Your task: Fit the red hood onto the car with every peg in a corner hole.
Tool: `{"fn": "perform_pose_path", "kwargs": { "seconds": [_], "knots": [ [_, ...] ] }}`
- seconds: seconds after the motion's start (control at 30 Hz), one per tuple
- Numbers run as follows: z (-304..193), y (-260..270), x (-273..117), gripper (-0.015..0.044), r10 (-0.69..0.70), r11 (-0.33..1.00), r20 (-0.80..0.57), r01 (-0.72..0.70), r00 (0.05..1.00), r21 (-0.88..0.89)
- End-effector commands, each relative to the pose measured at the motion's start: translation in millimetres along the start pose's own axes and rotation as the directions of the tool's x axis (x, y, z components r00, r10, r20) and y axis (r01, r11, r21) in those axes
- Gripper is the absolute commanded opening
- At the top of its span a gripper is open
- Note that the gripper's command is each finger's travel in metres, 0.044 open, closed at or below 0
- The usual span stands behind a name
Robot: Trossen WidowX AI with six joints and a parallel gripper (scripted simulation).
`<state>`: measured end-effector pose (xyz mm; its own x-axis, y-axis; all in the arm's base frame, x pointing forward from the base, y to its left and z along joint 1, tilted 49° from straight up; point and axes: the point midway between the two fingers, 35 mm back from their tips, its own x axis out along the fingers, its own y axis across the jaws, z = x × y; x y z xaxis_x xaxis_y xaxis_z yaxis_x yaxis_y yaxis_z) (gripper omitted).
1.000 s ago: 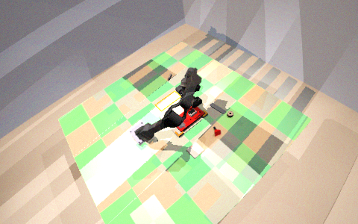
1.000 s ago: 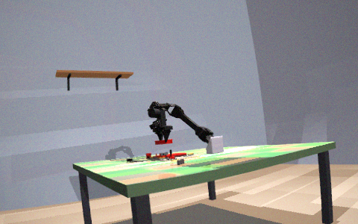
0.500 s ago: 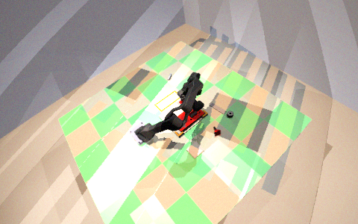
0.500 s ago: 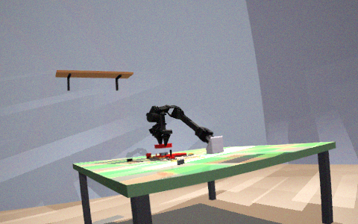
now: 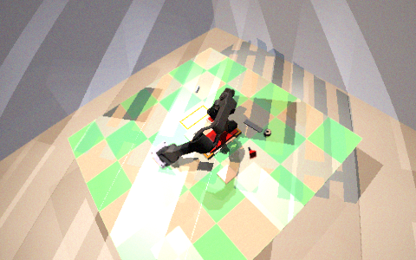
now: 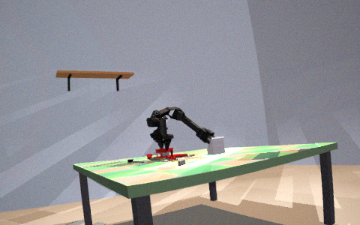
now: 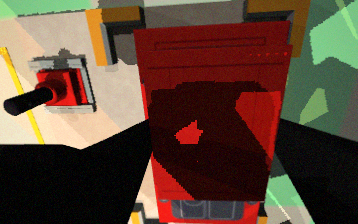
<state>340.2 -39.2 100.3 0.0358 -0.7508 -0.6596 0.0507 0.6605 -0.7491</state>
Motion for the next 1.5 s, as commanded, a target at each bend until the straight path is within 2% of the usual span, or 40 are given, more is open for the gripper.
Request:
{"fn": "perform_pose_path", "kwargs": {
  "seconds": [0.0,1.47],
  "knots": [
    [0.7,-0.8,-0.4,0.0,-0.002,1.0,0.004,0.002,1.0,0.0],
    [1.2,-1.6,7.8,0.0,-0.002,1.0,0.004,0.002,1.0,0.0]
  ]
}}
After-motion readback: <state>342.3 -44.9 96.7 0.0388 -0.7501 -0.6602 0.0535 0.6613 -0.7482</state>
